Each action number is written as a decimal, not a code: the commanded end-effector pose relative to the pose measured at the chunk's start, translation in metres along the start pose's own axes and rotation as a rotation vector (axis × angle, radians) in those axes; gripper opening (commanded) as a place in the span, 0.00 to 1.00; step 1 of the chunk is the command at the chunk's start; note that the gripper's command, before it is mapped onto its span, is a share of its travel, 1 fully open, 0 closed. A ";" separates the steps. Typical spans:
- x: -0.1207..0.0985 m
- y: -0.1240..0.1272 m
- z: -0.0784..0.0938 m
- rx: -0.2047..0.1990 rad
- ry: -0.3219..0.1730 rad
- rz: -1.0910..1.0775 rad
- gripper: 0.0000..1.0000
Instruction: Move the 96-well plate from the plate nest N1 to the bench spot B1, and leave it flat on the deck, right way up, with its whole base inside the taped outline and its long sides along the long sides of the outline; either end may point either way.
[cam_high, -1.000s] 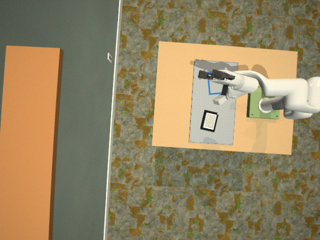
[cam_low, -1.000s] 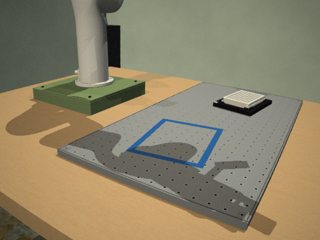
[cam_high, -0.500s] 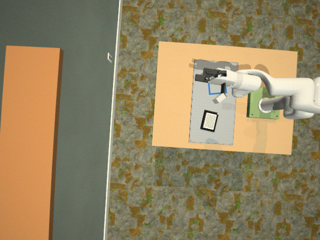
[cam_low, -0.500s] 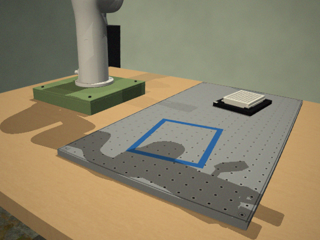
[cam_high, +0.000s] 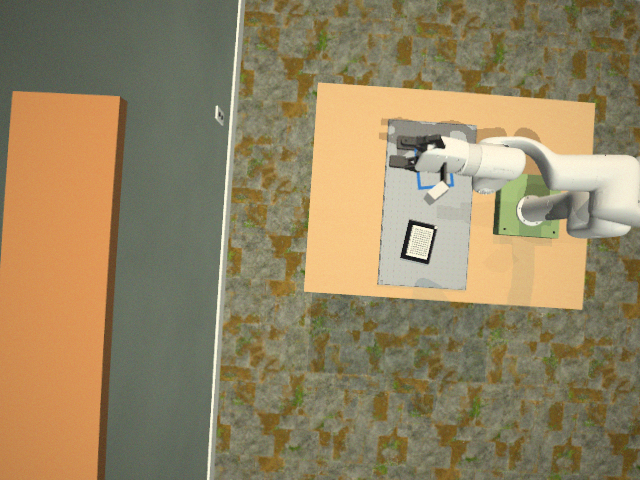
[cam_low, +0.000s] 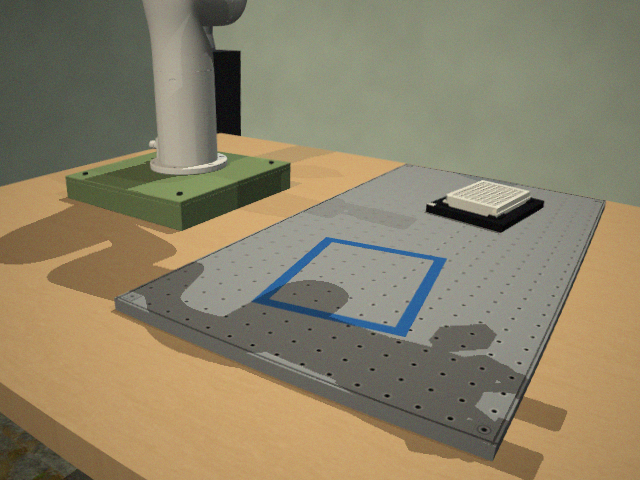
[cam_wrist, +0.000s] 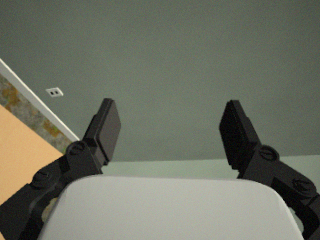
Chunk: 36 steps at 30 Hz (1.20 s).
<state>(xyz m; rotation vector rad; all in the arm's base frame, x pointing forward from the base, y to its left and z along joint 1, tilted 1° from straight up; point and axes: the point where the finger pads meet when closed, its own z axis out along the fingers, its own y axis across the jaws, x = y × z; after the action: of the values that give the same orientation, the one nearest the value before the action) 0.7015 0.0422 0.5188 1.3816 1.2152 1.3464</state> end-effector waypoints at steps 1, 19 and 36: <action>-0.004 -0.012 -0.001 0.072 -0.019 0.070 1.00; -0.022 -0.067 -0.016 0.303 -0.120 0.302 1.00; -0.035 -0.108 -0.037 0.465 -0.234 0.474 1.00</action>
<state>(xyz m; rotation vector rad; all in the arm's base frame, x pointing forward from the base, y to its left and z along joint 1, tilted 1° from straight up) 0.6653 0.0278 0.4193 2.1101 1.1517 1.2294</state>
